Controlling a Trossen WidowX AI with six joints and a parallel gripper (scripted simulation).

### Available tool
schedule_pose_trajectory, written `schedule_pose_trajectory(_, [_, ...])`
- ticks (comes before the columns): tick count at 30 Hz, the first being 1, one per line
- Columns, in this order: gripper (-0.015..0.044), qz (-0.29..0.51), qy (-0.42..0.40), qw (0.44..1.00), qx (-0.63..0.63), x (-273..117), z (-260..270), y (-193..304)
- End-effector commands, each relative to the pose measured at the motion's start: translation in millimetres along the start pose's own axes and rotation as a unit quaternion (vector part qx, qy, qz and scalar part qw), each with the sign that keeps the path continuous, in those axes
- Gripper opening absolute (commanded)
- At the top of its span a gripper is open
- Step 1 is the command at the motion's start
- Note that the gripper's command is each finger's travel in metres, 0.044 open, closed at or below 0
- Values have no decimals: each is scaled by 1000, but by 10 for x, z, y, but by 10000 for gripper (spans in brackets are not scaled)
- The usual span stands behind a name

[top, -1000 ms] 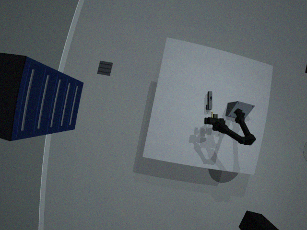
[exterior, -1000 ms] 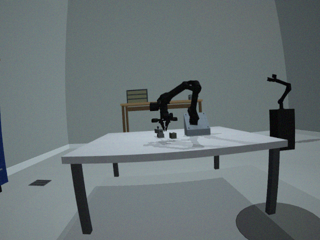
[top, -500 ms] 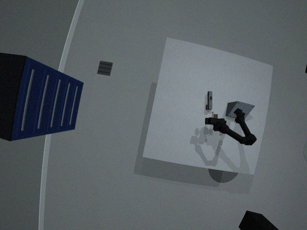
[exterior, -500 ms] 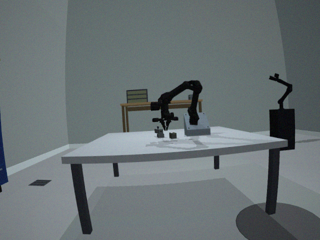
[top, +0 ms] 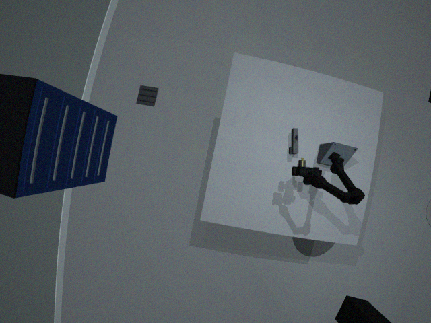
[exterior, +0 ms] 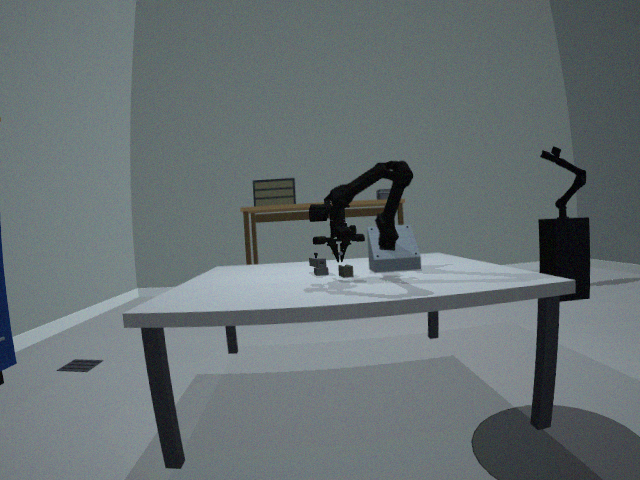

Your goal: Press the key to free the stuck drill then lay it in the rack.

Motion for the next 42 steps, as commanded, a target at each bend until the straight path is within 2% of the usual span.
schedule_pose_trajectory(1, [0,-1,1,1000,2,6,68,-25])
schedule_pose_trajectory(14, [0,-1,1,1000,2,29,311,-117])
schedule_pose_trajectory(42, [0,-3,1,1000,2,420,302,-138])
Point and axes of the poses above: the point midway between the two fingers, 35 mm back from their tips, its own x axis out along the fingers, its own z axis across the jaws, y = z × x, the point moved 1 cm from there along -x, back along the fingers, and after that the axes turned 7 degrees about -x, right-handed, at the moved point
